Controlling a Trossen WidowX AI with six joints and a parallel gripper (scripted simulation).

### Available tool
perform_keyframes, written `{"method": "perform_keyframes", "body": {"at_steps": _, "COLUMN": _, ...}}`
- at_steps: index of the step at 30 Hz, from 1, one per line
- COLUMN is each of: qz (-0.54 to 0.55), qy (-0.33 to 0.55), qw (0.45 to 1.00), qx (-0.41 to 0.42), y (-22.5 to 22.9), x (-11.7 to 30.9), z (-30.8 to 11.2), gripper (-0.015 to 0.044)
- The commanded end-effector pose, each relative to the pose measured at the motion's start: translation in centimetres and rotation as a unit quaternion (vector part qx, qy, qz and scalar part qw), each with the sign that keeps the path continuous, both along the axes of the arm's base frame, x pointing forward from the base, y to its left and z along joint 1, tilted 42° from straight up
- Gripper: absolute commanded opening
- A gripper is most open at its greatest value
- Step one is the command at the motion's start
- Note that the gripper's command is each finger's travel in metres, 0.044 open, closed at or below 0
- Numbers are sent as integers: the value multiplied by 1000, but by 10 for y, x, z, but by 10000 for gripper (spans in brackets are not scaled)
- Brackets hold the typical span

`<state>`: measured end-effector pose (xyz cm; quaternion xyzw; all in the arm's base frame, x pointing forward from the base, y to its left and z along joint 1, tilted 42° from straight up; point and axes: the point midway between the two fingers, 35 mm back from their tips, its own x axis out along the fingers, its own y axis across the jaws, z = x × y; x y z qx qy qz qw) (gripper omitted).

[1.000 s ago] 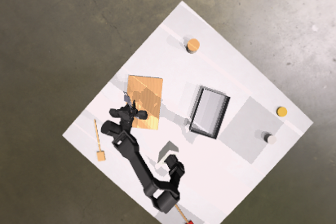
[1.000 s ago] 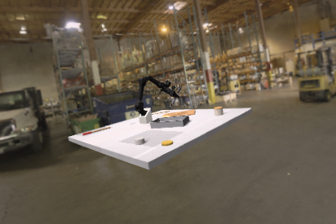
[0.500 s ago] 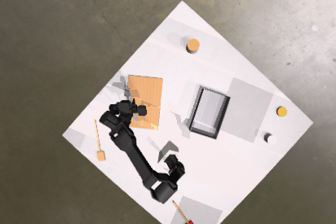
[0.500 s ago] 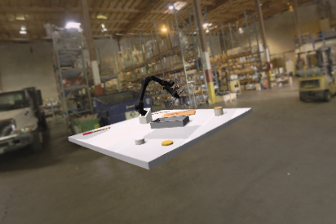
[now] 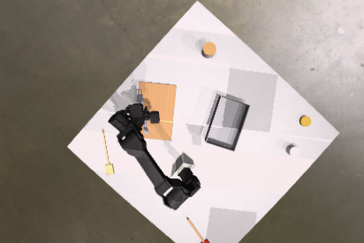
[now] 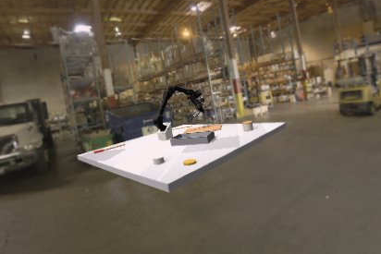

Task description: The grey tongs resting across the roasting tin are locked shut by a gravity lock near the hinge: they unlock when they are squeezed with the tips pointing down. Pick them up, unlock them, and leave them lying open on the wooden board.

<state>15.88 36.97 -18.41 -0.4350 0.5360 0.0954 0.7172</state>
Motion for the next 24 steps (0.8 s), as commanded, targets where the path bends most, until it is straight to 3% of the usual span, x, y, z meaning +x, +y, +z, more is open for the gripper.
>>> {"method": "perform_keyframes", "body": {"at_steps": 1, "qz": -19, "qy": 17, "qw": 1000, "qx": -16, "y": -3, "x": 1, "z": -2, "gripper": -150}}
{"method": "perform_keyframes", "body": {"at_steps": 24, "qz": -120, "qy": 107, "qw": 982, "qx": -104, "y": -21, "x": 2, "z": 8, "gripper": -150}}
